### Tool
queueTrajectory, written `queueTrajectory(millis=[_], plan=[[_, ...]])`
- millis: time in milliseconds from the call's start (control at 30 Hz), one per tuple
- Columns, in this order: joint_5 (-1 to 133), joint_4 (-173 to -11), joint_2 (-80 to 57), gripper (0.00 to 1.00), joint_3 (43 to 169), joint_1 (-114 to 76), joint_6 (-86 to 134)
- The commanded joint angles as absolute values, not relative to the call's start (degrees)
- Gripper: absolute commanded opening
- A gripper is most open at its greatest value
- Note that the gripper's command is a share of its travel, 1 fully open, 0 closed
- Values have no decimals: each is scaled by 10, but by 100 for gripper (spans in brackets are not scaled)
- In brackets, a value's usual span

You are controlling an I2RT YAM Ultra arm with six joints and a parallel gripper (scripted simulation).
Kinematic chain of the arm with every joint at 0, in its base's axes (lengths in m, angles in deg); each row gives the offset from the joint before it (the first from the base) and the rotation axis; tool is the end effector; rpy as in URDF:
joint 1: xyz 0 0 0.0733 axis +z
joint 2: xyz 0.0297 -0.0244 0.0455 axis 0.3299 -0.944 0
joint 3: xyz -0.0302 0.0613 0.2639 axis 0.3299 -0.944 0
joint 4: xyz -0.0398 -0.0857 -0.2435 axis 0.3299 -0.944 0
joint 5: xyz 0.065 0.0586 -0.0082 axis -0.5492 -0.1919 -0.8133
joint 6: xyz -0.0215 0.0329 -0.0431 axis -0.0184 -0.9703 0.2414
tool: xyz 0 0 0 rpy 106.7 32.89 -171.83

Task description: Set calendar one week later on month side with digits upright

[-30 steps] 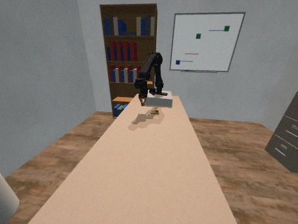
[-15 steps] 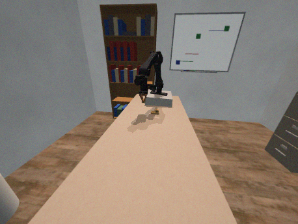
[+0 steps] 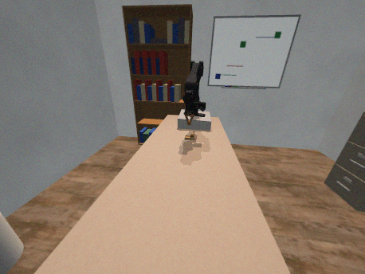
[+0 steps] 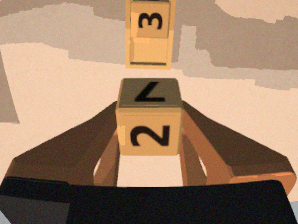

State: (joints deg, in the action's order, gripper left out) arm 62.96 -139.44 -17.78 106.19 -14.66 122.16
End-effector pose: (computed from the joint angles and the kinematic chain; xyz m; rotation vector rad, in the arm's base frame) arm 0.3393 0.0303 0.1879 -2.4172 1.8912 -0.0208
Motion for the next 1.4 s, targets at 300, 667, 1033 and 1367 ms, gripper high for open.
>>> queueTrajectory(millis=[300, 667, 1033, 1367], plan=[[630, -1394, -174, 26, 1063, -154, 1206], [630, -1360, -188, 26, 1043, -153, 1205], [631, -1298, -217, 26, 1010, -150, 1202], [631, -1259, -239, 26, 993, -148, 1201]])
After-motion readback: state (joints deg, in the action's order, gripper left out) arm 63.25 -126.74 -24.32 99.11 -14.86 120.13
